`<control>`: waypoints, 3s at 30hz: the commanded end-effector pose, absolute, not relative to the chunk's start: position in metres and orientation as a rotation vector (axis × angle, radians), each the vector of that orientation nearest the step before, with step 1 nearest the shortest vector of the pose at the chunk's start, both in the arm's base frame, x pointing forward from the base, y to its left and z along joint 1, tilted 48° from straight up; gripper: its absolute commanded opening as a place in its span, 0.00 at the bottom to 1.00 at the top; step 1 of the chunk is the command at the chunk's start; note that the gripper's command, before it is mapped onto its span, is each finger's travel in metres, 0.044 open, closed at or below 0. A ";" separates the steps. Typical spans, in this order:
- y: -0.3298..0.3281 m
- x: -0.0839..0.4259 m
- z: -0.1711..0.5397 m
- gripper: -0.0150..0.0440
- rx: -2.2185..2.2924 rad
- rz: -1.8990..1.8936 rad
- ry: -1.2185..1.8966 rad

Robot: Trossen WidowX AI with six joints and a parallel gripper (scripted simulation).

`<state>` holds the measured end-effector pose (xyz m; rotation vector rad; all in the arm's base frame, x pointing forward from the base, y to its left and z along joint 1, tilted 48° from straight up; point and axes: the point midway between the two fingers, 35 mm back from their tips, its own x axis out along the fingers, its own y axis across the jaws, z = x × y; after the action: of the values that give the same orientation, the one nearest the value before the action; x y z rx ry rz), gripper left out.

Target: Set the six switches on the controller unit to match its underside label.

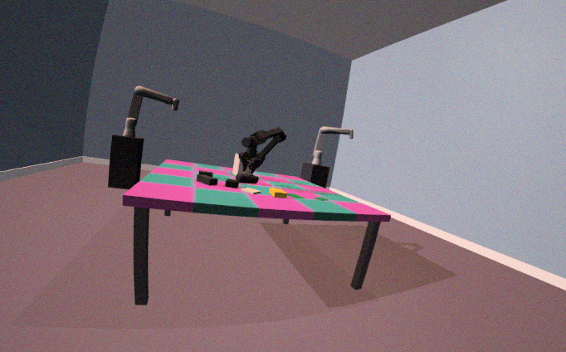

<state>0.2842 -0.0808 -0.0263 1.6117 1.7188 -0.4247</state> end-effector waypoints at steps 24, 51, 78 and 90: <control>-0.114 0.276 0.010 1.00 1.620 -0.433 1.737; -0.114 0.276 0.010 0.25 1.620 -0.433 1.737; -0.107 0.282 0.006 0.91 1.630 -0.436 1.736; -0.063 0.318 -0.017 0.38 1.622 -0.408 1.747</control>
<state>0.3170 -0.0638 -0.0155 1.6047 1.7535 -0.4041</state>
